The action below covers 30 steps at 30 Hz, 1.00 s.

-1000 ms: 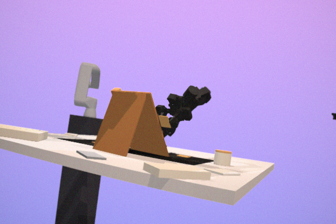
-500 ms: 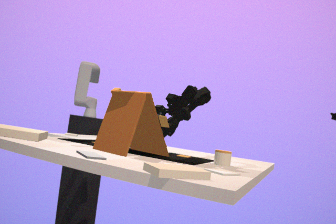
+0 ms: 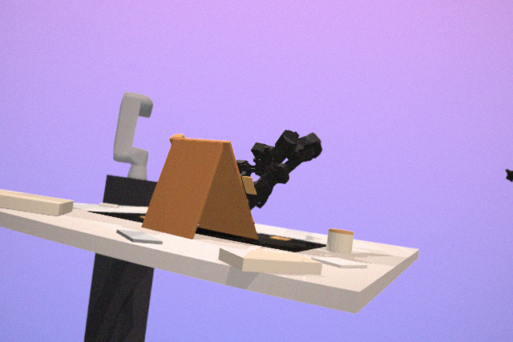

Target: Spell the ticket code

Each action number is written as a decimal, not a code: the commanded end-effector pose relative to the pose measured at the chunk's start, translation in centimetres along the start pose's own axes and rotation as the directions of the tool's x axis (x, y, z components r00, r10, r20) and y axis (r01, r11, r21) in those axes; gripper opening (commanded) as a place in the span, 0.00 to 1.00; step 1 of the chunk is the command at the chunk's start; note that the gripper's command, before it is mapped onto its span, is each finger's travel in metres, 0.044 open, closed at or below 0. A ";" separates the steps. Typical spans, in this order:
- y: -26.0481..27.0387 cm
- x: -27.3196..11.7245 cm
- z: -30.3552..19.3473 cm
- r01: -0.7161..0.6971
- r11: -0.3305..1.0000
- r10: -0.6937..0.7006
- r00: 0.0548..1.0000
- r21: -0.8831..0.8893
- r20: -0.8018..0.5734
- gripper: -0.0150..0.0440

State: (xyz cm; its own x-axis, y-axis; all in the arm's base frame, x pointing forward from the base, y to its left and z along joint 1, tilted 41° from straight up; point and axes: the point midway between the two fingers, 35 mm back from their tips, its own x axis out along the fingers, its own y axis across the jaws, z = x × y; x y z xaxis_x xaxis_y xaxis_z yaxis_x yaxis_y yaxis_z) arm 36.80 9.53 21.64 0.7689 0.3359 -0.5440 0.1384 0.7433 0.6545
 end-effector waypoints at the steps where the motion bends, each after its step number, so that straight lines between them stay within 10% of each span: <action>1: -0.3 0.1 -0.2 0.000 1.000 0.000 1.000 -0.005 -0.005 0.25; 30: -1.8 0.1 -0.2 0.001 1.000 -0.001 1.000 -0.006 -0.006 0.25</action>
State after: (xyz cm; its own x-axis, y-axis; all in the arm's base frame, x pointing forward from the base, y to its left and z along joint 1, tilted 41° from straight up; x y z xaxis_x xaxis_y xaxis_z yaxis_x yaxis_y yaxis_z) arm 36.61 8.39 20.64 0.7684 0.3353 -0.5451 0.1389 0.7440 0.6536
